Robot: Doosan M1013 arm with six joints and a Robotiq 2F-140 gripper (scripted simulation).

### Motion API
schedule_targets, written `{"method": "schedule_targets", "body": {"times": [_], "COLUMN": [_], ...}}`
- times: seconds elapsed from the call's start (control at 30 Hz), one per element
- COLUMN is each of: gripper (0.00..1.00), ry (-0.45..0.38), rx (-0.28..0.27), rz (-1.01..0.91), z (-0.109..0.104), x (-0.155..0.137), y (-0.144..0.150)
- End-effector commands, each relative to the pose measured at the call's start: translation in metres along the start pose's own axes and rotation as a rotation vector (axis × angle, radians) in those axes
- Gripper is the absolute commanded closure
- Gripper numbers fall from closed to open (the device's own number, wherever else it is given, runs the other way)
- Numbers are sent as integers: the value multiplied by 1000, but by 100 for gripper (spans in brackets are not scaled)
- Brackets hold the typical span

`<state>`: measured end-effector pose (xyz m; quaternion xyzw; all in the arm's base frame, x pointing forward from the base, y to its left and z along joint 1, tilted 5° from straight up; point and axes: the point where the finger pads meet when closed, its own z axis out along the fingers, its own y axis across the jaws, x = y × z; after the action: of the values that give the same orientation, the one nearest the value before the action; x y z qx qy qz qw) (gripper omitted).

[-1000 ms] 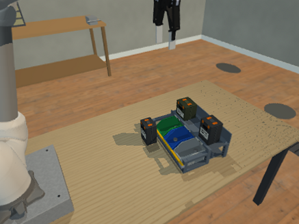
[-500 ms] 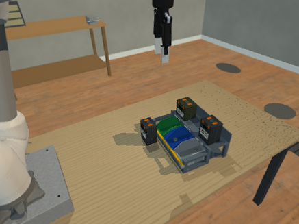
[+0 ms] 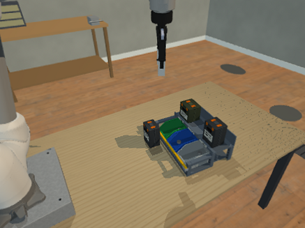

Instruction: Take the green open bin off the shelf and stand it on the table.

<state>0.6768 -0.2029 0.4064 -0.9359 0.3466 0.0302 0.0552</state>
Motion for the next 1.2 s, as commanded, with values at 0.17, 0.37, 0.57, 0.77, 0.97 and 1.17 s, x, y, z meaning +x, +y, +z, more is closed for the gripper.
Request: {"method": "schedule_targets", "body": {"times": [0.17,0.37,0.57,0.77,0.97,1.17], "gripper": [43,43,43,43,43,43], "ry": [0,4,4,4,9,9], "rx": [3,39,48,48,93,93], "rz": [10,214,266,266,522,522], "z": [1,39,48,48,99,99], "x": [-2,-14,-17,-17,-34,-34], "y": [1,9,11,11,21,21]}}
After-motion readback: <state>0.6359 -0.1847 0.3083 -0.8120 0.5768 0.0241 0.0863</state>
